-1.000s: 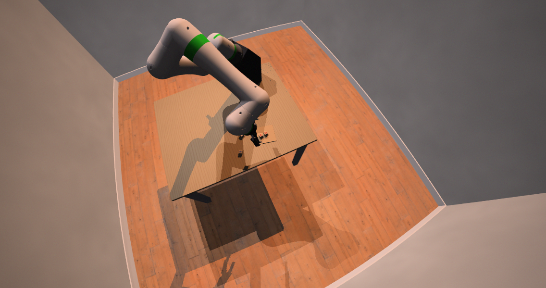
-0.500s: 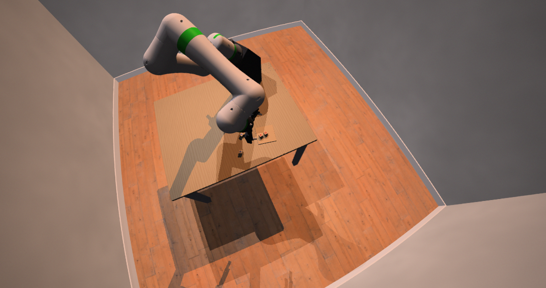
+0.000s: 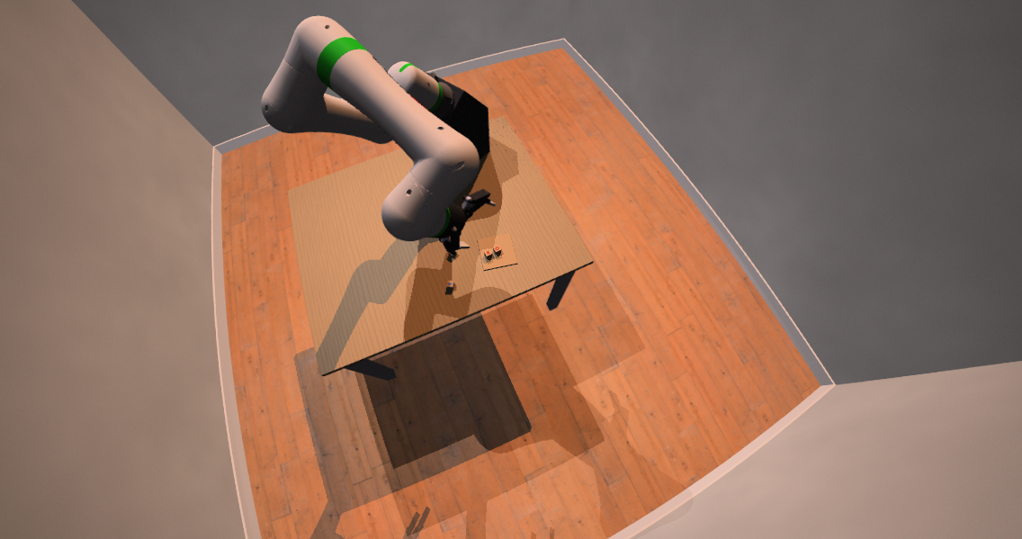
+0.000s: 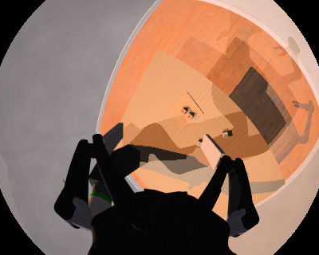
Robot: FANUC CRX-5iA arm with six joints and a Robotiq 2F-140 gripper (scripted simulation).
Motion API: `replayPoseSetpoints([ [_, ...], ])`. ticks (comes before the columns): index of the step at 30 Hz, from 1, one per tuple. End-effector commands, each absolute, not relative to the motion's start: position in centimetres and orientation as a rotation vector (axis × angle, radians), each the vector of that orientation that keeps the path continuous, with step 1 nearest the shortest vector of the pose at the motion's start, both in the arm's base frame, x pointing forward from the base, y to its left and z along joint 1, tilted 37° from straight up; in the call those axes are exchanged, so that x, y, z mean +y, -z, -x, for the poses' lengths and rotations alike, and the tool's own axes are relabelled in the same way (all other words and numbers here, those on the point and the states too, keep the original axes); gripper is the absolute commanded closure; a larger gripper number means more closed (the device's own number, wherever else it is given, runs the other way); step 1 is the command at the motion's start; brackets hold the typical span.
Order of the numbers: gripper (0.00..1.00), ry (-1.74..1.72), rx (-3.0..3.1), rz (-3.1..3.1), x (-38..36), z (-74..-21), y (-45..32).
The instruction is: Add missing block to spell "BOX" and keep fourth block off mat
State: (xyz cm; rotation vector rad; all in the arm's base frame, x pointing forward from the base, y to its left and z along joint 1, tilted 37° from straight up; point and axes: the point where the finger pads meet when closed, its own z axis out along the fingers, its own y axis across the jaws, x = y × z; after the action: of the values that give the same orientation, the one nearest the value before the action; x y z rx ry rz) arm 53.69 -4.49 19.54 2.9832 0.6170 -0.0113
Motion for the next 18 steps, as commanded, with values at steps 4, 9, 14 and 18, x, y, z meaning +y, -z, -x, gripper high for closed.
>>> replayPoseSetpoints([
  [4,0.0,-0.001,0.303,-3.077,-2.2,-52.0,-23.4],
  [9,0.0,-0.002,0.107,-3.122,-0.8,-50.8,-25.8],
  [14,0.0,-0.01,0.213,-3.1,-2.4,-51.1,-24.8],
  [18,0.0,-0.011,0.323,-3.073,-3.7,-51.6,-23.5],
])
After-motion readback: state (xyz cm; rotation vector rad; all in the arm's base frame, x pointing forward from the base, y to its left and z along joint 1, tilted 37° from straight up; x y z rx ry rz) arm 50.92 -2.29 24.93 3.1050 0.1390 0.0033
